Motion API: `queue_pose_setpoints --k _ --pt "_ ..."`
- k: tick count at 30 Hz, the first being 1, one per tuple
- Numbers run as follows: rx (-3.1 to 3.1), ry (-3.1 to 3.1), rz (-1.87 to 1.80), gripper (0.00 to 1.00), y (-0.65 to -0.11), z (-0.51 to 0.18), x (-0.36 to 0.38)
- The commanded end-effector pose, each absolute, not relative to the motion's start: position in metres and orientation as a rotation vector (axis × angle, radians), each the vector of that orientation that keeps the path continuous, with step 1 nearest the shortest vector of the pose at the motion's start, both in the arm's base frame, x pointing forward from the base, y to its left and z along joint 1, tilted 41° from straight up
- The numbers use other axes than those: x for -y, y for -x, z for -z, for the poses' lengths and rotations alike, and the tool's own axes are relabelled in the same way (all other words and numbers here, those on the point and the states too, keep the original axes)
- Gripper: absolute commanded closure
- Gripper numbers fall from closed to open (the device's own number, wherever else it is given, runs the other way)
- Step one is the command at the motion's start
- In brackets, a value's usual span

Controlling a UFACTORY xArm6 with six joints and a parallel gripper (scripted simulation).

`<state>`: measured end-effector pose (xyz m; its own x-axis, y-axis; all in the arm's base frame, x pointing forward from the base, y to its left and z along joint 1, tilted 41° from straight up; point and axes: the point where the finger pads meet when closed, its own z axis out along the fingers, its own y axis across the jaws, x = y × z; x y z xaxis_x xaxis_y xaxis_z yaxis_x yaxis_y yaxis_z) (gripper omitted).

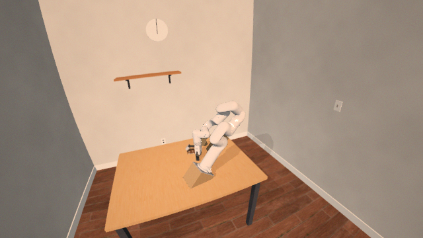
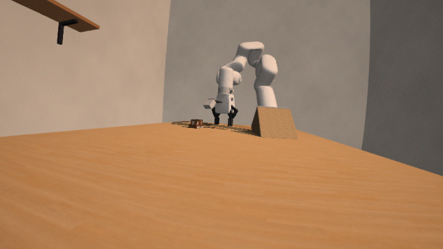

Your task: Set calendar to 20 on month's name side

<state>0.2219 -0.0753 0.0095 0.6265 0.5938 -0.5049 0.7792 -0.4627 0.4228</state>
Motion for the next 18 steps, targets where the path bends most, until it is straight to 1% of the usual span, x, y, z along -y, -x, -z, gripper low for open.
queue_pose_setpoints --k 1,18 --pt "-1.07 -2.215 0.377 0.0 -0.223 -0.01 0.075" --pt "-1.07 -2.215 0.377 0.0 -0.222 -0.037 0.051"
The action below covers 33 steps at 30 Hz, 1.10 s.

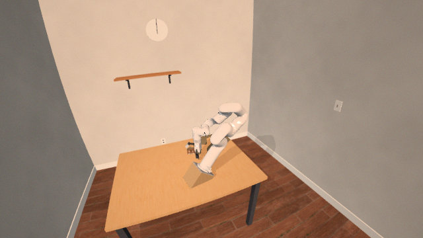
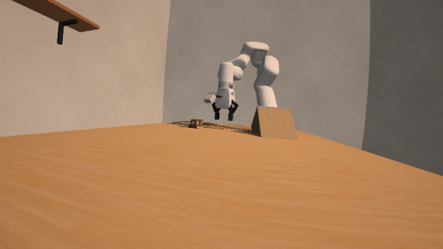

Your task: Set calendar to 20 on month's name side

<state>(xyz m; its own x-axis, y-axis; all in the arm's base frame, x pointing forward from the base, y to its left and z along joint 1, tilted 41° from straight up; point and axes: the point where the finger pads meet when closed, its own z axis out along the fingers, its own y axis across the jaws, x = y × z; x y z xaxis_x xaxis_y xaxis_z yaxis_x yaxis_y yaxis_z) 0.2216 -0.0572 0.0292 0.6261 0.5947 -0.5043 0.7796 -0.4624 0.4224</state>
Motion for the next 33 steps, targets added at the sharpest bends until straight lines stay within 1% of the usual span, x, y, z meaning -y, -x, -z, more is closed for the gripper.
queue_pose_setpoints --k 1,7,14,22,28,33 --pt "-1.07 -2.215 0.377 0.0 -0.222 -0.038 0.05" --pt "-1.048 -2.224 0.368 0.0 -0.222 -0.039 0.049" --pt "-0.868 -2.287 0.3 0.0 -0.225 -0.036 0.046" --pt "-0.859 -2.29 0.297 0.0 -0.236 -0.024 0.032" --pt "-0.663 -2.344 0.223 0.0 -0.24 -0.02 0.027" --pt "-0.663 -2.344 0.223 0.0 -0.249 -0.011 0.016"
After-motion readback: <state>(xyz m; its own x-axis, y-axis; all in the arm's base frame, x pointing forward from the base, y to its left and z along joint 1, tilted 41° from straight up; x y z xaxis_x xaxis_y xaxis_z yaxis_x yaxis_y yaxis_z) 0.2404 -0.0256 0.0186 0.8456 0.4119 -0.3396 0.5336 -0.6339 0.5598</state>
